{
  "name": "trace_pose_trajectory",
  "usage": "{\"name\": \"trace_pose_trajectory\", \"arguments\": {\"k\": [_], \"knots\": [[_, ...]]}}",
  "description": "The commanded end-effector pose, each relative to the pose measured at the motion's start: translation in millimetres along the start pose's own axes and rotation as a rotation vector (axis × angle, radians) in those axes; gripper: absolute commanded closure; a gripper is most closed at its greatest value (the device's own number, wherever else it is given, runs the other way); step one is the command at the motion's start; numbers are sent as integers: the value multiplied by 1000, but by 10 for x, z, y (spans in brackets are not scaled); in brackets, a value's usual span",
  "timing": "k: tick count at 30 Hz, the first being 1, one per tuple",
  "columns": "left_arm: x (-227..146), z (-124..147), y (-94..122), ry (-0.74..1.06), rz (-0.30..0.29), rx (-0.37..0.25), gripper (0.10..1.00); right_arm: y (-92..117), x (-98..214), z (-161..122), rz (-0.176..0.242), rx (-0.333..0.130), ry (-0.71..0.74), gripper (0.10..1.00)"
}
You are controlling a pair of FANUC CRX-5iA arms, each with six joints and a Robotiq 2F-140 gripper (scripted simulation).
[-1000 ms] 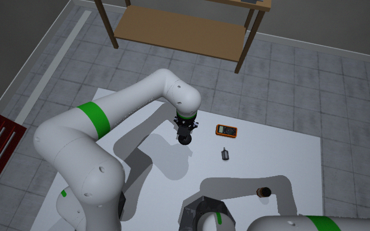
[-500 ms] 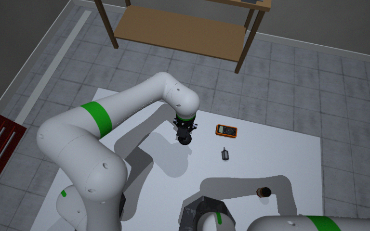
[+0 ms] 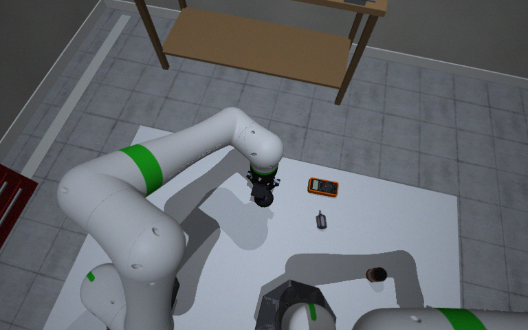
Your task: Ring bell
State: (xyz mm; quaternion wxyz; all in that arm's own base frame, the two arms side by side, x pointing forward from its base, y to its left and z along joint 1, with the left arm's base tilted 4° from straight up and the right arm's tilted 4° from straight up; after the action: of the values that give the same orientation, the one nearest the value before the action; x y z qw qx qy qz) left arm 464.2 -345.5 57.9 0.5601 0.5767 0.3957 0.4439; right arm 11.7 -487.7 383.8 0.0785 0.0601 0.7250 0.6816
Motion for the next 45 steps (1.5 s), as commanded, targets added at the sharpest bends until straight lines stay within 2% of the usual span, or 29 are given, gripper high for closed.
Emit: {"name": "trace_pose_trajectory", "arguments": {"k": [1,45], "knots": [[-1,6,-6,0,-1,-2,999,8,1,-1,0,2,0,98],[6,6,-52,0,-1,-2,999,8,1,-1,0,2,0,98]]}}
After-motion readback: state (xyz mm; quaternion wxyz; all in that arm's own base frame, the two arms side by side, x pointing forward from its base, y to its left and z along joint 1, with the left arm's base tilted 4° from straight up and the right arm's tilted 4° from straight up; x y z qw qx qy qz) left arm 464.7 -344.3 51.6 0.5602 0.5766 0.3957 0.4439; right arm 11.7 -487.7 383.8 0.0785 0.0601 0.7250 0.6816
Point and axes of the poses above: on each arm, the point where the finger pads meet when closed, its own y axis back along the fingers, its own x axis across the jaws, z = x × y, the point moved 8 cm from there along y, back along the fingers, and after that the axes turned 13 degrees about -y, right-handed, at the moved point
